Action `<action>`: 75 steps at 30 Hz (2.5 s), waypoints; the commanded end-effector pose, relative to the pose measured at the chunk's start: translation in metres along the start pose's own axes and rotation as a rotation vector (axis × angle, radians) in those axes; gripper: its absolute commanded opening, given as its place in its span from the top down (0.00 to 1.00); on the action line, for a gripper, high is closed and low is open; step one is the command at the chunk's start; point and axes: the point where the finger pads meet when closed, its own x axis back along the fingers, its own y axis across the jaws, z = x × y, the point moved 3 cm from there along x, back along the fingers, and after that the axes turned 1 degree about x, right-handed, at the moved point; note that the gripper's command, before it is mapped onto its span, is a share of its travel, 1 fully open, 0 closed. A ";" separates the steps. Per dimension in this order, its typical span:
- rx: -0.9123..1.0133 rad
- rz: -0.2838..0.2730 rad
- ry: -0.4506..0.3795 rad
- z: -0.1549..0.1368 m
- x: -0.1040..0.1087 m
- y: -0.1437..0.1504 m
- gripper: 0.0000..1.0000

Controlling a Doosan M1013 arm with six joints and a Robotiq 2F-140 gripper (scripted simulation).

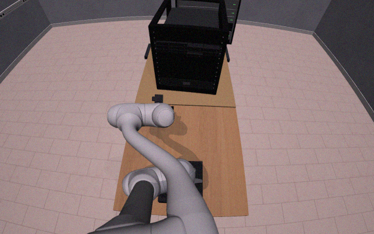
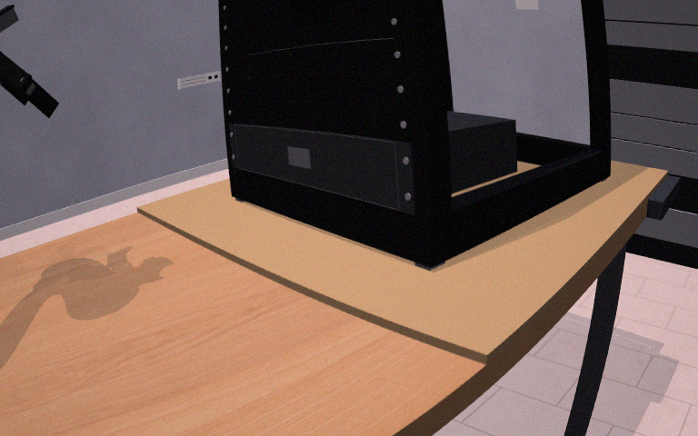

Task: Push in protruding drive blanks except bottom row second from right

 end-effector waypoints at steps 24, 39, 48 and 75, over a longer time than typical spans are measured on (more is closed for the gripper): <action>-0.678 -0.095 0.478 0.128 0.017 0.138 0.00; -0.975 0.024 0.696 0.172 0.049 0.192 0.00; -1.129 0.134 0.790 0.190 0.069 0.216 0.00; -1.342 0.337 0.869 0.206 0.097 0.242 0.00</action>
